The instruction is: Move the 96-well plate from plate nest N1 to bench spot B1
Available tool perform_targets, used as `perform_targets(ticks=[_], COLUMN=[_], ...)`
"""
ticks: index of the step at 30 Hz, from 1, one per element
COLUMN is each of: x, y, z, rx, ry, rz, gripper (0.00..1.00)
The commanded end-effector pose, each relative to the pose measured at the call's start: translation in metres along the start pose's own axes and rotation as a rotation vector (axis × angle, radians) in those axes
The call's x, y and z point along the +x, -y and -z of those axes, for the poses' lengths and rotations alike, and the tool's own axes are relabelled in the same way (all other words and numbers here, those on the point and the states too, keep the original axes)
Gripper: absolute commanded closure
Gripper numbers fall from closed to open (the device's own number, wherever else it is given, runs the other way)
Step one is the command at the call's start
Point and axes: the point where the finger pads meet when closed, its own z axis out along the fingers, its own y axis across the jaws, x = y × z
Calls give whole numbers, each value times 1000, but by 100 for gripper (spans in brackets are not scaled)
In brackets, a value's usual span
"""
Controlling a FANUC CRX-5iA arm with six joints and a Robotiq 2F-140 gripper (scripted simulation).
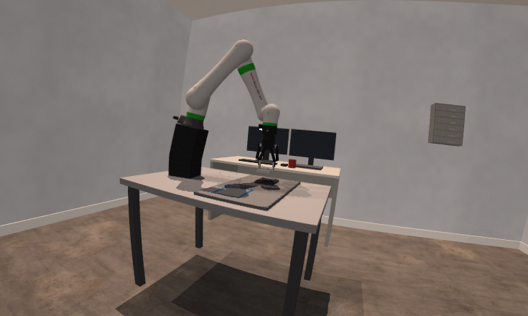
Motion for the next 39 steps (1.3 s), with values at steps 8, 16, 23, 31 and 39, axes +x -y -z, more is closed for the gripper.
perform_targets(ticks=[8, 16, 23, 31, 39], x=[27, 53, 72, 95, 121], y=[-5, -11, -15, -19, -25], z=[-1, -2, -2, -3, -4], rx=[0, 0, 0, 0, 0], ry=[1, 1, 1, 1, 1], rz=[0, 0, 0, 0, 0], gripper=[100, 100, 100, 100, 100])
